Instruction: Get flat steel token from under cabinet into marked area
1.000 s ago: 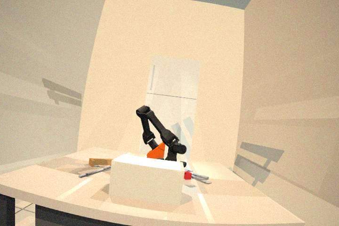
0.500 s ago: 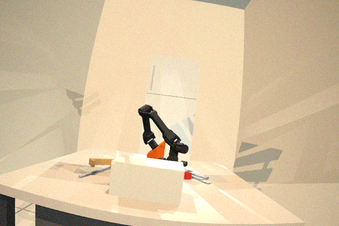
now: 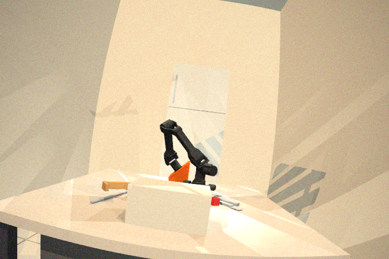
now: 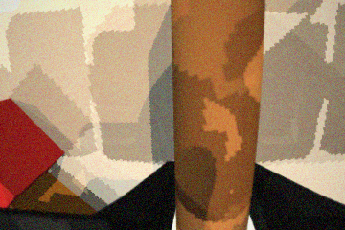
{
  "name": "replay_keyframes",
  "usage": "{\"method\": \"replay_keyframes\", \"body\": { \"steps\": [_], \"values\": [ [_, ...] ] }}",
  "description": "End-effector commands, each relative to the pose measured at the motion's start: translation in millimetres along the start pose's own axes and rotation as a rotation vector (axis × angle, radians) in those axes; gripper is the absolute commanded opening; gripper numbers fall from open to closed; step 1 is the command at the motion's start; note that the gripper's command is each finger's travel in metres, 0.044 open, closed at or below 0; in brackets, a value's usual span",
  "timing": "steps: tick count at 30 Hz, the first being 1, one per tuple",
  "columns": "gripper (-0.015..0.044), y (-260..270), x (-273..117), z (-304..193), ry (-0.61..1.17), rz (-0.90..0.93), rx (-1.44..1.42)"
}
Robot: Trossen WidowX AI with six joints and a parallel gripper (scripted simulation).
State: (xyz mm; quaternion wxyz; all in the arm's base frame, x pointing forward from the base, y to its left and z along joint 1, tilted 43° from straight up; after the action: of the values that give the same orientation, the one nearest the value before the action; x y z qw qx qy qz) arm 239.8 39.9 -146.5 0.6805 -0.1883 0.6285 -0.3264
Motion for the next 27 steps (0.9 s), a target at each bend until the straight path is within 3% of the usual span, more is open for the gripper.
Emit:
{"method": "replay_keyframes", "body": {
  "steps": [1,5,13,18,21,27],
  "values": [
    [0.0,4.2,-2.3,-2.9,0.003,0.003,-0.002],
    [0.0,6.5,-3.4,-4.3,0.004,0.002,-0.002],
    [0.02,3.8,-1.6,-3.6,0.004,-0.001,-0.002],
    [0.02,3.9,-1.6,-3.6,0.004,-0.001,-0.002],
    [0.027,3.9,-1.6,-3.6,0.004,0.0,-0.002],
    [0.027,3.9,-1.6,-3.6,0.004,0.001,-0.002]
  ]
}}
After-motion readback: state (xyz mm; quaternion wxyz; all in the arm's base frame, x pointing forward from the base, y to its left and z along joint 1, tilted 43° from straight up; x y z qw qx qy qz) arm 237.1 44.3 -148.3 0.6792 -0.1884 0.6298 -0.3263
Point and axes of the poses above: the point midway between the two fingers, 35 mm back from their tips, its own x axis out along the fingers, its own y axis across the jaws, z = x × y, the point moved 2 cm from there along -x, back along the fingers, and after that the axes turned 6 degrees about -x, right-handed, at the moved point
